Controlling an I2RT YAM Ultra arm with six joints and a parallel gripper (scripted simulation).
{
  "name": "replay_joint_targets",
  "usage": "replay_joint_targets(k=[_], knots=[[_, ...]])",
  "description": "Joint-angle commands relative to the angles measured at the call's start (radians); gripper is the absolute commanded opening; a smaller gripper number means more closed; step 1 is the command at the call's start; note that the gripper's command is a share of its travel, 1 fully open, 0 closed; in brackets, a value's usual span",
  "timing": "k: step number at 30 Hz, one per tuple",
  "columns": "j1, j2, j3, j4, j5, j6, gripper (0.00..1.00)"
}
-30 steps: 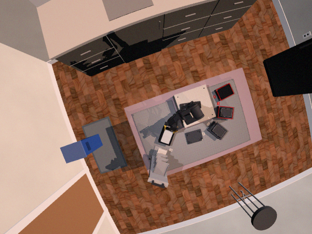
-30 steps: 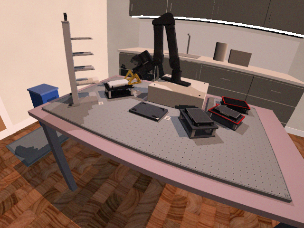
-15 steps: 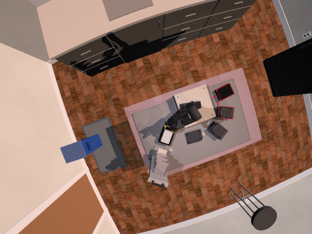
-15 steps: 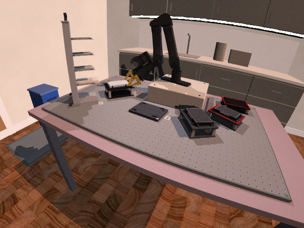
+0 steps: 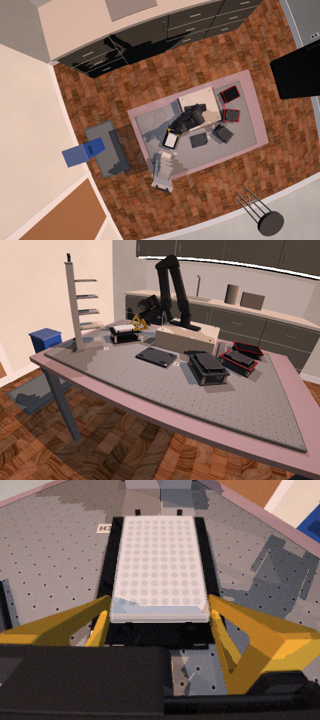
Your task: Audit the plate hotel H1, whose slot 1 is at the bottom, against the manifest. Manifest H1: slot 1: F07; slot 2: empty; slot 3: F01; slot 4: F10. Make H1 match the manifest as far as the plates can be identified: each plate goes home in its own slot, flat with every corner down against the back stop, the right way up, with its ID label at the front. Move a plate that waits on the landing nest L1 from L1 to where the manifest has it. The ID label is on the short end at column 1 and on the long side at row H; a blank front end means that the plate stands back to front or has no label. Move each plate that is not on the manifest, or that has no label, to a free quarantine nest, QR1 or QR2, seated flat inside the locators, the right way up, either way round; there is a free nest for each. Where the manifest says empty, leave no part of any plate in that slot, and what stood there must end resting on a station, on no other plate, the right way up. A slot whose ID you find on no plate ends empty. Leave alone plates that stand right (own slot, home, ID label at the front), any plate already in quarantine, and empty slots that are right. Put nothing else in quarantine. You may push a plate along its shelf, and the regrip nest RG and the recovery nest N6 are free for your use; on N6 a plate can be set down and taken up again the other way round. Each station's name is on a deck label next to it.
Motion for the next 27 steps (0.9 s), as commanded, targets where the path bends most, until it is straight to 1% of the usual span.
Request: replay_joint_targets(k=[1,6,7,21,24,26,27], knots=[[0.001,-0.001,0.001,0.002,0.001,0.0,0.93],[0.001,0.0,0.001,0.003,0.001,0.0,0.93],[0.001,0.0,0.001,0.003,0.001,0.0,1.0],[0.001,0.0,0.001,0.004,0.001,0.0,1.0],[-0.001,-0.048,-0.001,-0.044,-0.001,-0.001,1.0],[-0.001,-0.048,-0.001,-0.044,-0.001,-0.001,1.0],[-0.001,-0.065,-0.001,-0.06,-0.001,-0.002,1.0]])
